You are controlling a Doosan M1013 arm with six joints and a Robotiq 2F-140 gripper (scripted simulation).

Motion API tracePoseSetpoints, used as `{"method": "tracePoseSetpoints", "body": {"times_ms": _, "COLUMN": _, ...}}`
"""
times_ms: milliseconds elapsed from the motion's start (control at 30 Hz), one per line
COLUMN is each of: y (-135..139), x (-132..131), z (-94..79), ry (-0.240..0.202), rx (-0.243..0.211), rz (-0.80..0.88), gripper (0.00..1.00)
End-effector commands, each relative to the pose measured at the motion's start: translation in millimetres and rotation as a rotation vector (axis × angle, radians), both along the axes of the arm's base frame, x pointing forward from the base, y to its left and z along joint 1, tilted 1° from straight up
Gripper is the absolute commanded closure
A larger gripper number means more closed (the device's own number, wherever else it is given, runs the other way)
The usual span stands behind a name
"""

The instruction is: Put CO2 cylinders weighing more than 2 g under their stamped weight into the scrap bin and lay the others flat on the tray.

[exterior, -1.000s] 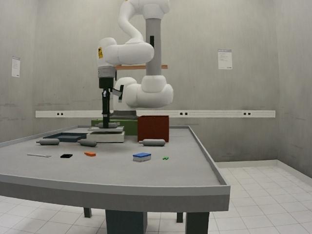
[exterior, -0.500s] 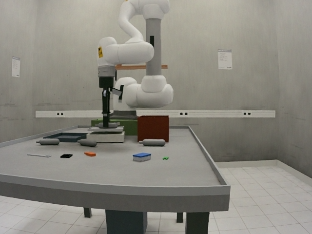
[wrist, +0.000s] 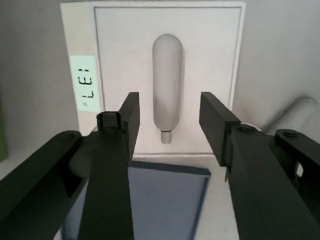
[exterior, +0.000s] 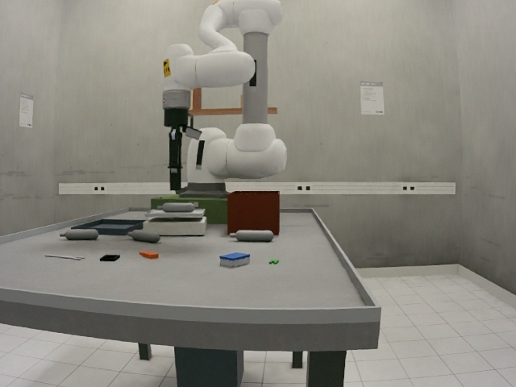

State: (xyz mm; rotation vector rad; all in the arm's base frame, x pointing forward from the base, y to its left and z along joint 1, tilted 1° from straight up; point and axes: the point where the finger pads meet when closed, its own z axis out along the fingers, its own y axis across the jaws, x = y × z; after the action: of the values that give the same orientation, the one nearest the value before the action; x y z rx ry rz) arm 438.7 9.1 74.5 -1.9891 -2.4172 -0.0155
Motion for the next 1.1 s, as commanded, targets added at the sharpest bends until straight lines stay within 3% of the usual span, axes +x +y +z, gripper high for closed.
{"method": "tracePoseSetpoints", "body": {"times_ms": 0, "y": 0, "x": 0, "z": 24.2, "ry": -0.001, "rx": 0.000, "rz": 0.000, "gripper": 0.61}}
{"method": "tracePoseSetpoints", "body": {"times_ms": 167, "y": -1, "x": 0, "z": 41.9, "ry": -0.001, "rx": 0.000, "rz": 0.000, "gripper": 0.61}}
{"method": "tracePoseSetpoints", "body": {"times_ms": 500, "y": -1, "x": -2, "z": 46.6, "ry": 0.000, "rx": 0.000, "rz": -0.041, "gripper": 0.61}}
{"method": "tracePoseSetpoints", "body": {"times_ms": 633, "y": -5, "x": -14, "z": 58.4, "ry": 0.003, "rx": 0.000, "rz": -0.249, "gripper": 0.61}}
{"method": "tracePoseSetpoints", "body": {"times_ms": 833, "y": -14, "x": -50, "z": 89.4, "ry": 0.009, "rx": 0.009, "rz": -0.601, "gripper": 0.61}}
{"method": "tracePoseSetpoints", "body": {"times_ms": 900, "y": -14, "x": -50, "z": 89.4, "ry": 0.009, "rx": 0.009, "rz": -0.601, "gripper": 0.61}}
{"method": "tracePoseSetpoints", "body": {"times_ms": 933, "y": -15, "x": -57, "z": 94.6, "ry": 0.011, "rx": 0.011, "rz": -0.754, "gripper": 0.61}}
{"method": "tracePoseSetpoints", "body": {"times_ms": 1067, "y": -20, "x": -81, "z": 111.8, "ry": 0.016, "rx": 0.021, "rz": -0.942, "gripper": 0.61}}
